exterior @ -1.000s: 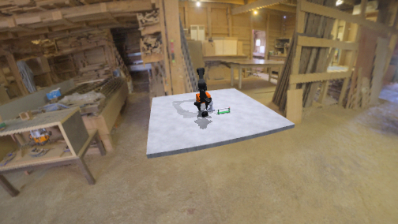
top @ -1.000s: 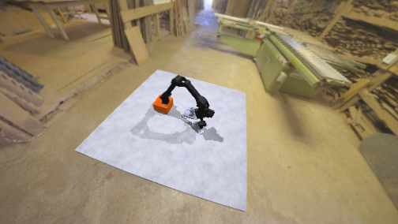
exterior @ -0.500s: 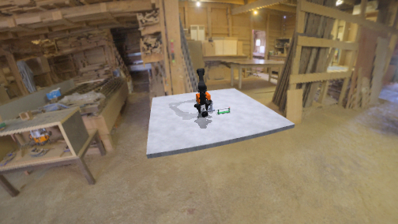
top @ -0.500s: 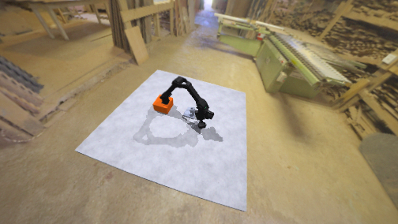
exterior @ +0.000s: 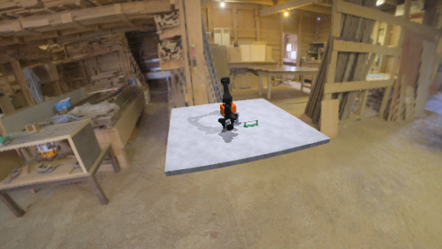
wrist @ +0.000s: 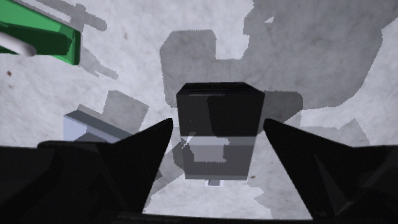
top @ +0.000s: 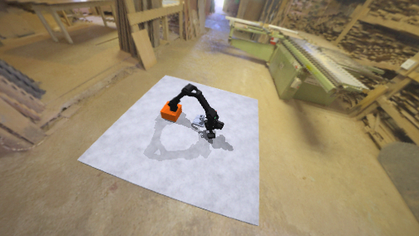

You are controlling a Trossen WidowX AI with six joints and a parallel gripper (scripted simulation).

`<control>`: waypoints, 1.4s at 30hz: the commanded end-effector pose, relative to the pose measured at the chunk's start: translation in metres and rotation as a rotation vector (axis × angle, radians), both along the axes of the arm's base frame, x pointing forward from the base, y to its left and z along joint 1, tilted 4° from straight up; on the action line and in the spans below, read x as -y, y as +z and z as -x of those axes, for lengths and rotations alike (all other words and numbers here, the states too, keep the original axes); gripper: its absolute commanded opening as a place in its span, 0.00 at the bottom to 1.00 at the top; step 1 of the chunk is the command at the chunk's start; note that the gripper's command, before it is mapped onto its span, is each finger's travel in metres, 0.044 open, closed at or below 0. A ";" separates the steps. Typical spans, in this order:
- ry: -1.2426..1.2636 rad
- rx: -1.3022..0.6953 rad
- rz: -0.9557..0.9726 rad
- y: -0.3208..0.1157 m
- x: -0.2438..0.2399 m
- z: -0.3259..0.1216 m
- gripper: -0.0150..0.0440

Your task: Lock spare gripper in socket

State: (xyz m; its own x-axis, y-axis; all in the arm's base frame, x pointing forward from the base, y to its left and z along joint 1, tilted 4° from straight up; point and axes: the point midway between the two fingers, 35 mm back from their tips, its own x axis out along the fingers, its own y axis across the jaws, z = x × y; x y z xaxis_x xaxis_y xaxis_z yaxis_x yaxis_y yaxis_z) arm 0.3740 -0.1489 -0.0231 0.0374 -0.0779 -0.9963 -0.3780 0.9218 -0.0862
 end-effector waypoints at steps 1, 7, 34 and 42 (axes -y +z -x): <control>0.004 -0.017 0.000 -0.010 0.000 0.004 1.00; 0.004 -0.017 0.000 -0.010 0.000 0.004 1.00; 0.004 -0.017 -0.001 0.034 -0.003 0.005 0.25; 0.023 -0.025 -0.008 0.033 -0.005 0.007 0.25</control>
